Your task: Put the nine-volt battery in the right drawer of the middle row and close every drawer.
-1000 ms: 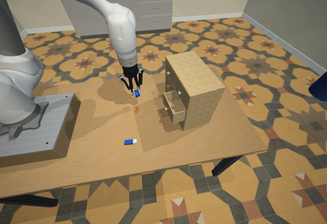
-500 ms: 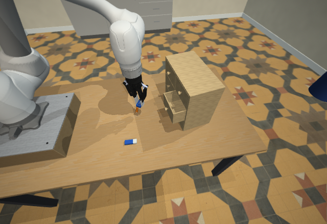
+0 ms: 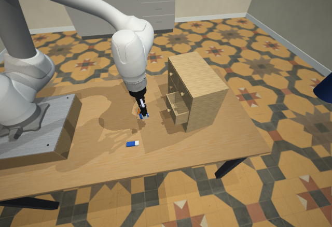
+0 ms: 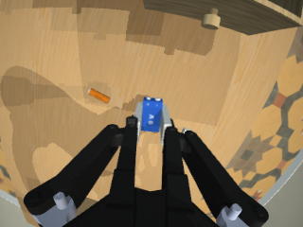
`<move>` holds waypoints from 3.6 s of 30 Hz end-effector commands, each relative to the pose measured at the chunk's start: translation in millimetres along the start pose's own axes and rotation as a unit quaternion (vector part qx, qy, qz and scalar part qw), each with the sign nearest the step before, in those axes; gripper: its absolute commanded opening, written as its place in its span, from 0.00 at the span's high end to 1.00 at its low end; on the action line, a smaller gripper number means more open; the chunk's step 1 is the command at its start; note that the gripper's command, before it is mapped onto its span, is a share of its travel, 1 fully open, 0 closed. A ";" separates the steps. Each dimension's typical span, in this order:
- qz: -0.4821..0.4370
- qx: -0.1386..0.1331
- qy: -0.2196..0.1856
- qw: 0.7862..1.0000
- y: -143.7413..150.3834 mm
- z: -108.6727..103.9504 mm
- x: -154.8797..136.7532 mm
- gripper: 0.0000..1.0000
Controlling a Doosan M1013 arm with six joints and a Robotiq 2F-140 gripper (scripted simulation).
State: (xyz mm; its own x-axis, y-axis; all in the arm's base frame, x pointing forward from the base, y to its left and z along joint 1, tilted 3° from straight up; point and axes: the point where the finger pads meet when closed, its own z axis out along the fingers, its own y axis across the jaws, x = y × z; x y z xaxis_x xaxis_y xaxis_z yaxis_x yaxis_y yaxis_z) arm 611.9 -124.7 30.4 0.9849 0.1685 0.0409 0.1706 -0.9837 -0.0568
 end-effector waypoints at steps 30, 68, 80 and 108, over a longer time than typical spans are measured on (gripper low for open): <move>0.040 -0.009 -0.007 0.999 5.8 -62.6 -0.6 0.86; 0.040 -0.010 0.022 0.999 4.4 -121.6 -0.5 0.86; 0.038 -0.014 0.125 0.991 4.0 -118.9 -4.4 0.86; 0.034 -0.023 0.354 0.934 3.4 -112.7 -13.6 0.86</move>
State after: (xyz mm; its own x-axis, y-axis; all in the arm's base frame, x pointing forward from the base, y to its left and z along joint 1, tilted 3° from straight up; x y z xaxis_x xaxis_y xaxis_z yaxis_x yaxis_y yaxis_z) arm 595.9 -138.6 142.8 0.7685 0.0365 0.6389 0.0743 -0.9967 -0.0325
